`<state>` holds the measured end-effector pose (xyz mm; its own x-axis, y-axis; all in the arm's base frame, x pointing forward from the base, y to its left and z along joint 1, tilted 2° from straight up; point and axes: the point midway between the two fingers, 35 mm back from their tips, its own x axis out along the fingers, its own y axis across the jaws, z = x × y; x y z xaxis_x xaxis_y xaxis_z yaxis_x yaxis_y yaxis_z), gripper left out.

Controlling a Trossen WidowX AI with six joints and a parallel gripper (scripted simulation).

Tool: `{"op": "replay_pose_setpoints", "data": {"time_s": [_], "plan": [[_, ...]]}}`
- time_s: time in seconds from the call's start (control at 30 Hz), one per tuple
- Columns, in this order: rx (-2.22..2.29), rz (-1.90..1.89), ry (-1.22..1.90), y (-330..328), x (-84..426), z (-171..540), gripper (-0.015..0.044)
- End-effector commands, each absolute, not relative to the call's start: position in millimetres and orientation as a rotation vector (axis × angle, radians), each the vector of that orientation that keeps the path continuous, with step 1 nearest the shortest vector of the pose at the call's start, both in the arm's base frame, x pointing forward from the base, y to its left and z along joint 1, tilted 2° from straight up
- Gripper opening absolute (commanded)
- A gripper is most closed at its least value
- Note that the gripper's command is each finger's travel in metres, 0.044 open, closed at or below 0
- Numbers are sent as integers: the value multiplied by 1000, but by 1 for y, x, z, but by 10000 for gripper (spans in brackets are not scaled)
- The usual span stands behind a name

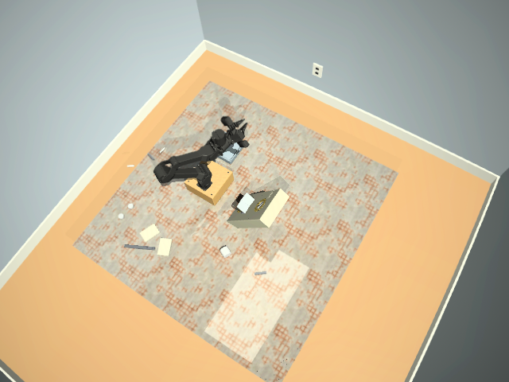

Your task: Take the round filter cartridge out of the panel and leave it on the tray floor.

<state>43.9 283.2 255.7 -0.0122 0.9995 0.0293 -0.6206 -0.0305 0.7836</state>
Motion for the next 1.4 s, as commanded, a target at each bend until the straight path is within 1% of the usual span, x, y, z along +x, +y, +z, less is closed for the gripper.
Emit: {"op": "replay_pose_setpoints", "data": {"time_s": [0.0,0.17,0.33,0.5,0.6,0.67,1.1,1.37], "plan": [[515,1203,510,268,120,244,104],[277,920,413,228,190,232,104],[34,656,400,169,243,220,104],[-202,417,464,97,274,210,104],[-334,292,536,52,281,204,104],[-387,244,573,32,281,202,104],[-393,238,578,30,282,201,104],[-393,238,577,31,292,196,104]]}}
